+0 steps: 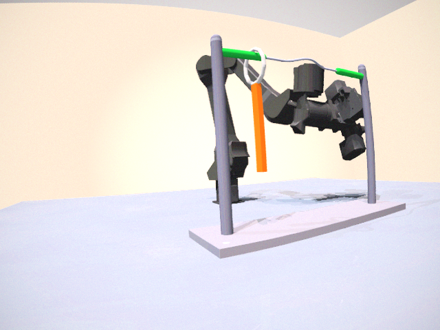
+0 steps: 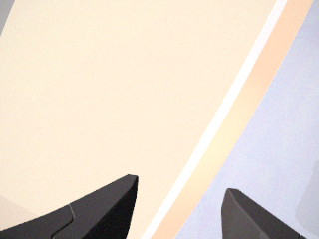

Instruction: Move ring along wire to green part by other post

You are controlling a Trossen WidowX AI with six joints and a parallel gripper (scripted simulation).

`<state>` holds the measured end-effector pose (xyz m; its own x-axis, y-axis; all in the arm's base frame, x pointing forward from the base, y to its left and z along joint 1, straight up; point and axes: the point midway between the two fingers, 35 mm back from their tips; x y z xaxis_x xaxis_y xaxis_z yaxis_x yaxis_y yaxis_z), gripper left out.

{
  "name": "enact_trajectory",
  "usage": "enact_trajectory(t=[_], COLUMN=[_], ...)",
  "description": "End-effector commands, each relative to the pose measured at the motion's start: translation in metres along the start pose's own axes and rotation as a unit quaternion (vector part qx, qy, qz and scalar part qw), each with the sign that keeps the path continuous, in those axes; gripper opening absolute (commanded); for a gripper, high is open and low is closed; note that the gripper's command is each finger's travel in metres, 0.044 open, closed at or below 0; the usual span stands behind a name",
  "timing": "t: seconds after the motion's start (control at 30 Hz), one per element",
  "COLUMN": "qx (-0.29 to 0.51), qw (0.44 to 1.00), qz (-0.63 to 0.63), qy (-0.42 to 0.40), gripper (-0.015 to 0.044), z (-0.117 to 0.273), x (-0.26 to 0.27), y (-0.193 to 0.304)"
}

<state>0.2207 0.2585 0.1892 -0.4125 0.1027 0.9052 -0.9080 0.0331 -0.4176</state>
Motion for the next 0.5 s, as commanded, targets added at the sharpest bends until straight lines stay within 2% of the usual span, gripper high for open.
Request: enact_trajectory(t=[0.0,0.47], qx=[-0.048,-0.195], qw=[0.997,0.947], qz=[0.046,0.184], qy=[0.028,0.178], gripper=[0.016,0.016], z=[0.026,0.135], x=[-0.017,-0.077], y=[-0.015,-0.048])
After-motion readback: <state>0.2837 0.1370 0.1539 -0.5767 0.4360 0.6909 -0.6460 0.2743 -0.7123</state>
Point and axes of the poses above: the point midway between the two fingers, 35 mm back from their tips, its own z axis back along the fingers, its own x axis across the jaws, y = z × x, and after that the axes turned 3 degrees about z, right-handed
